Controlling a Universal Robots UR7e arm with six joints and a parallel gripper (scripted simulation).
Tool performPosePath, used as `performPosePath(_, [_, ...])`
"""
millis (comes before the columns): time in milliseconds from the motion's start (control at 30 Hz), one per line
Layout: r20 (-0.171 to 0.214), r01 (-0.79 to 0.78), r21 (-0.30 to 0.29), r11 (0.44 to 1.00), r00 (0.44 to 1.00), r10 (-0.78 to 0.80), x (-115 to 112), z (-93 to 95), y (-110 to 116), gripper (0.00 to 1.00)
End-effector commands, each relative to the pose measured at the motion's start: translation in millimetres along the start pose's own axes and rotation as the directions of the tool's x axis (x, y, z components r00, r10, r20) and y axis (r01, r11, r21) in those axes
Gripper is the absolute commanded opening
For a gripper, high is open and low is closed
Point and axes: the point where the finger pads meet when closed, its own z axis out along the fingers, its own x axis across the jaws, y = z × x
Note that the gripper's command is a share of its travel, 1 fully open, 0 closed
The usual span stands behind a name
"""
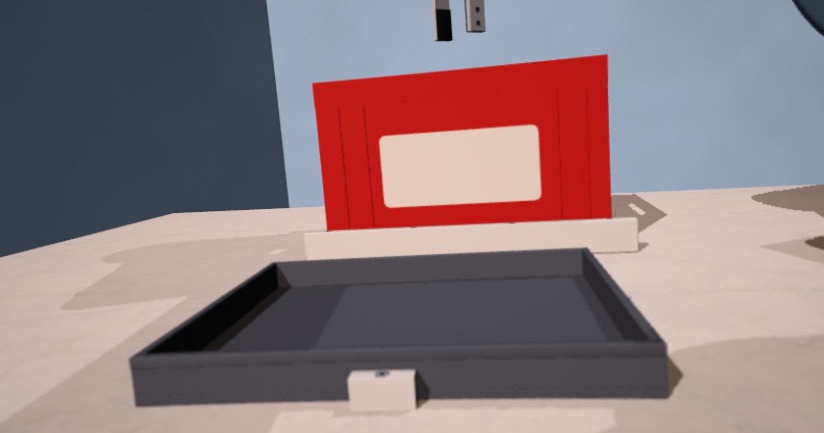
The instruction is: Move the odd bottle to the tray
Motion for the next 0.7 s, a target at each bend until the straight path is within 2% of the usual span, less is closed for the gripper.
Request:
performPosePath(0, [-0.001, 0.0, 0.0, 1.0, 1.0, 0.0, 0, 0.9, 0, 1.0])
performPosePath(667, [-0.001, 0.0, 0.0, 1.0, 1.0, 0.0, 0, 20.4, 0, 1.0])
